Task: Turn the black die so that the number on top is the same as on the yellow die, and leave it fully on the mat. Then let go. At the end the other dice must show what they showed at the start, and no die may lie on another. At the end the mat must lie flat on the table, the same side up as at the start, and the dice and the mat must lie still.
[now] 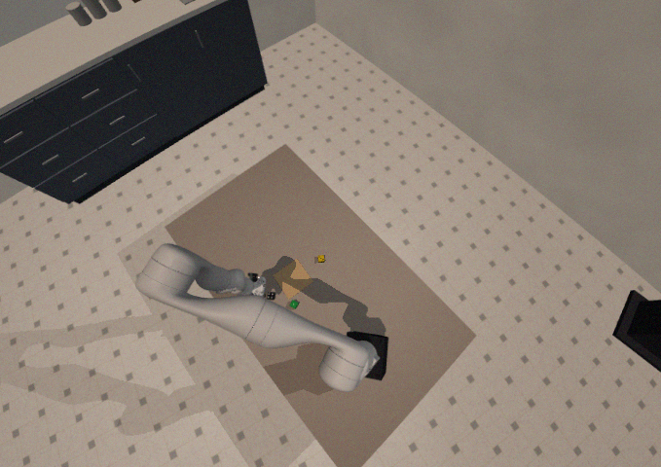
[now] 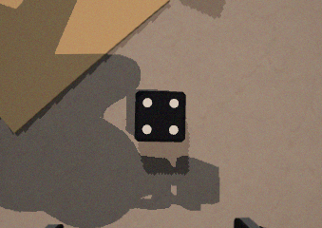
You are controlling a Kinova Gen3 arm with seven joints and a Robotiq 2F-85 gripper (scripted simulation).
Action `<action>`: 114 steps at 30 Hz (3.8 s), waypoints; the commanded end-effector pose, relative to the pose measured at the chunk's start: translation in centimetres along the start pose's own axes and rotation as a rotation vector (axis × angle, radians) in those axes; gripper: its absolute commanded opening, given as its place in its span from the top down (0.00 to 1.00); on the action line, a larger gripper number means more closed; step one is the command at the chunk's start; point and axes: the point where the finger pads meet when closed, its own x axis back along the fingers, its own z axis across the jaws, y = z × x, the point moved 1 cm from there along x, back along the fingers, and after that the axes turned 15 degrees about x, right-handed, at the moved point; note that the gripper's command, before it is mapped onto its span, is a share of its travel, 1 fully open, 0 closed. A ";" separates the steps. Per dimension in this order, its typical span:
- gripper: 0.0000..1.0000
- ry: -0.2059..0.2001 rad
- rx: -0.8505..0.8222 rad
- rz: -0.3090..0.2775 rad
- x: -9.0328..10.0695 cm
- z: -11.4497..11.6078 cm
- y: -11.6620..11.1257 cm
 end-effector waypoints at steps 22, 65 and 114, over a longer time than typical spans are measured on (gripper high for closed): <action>0.00 -0.002 0.001 -0.002 9.9 -0.1 0.1; 0.00 -0.002 -0.042 -0.002 9.4 2.4 -5.8; 0.54 -0.002 -0.042 -0.002 4.8 2.4 -5.8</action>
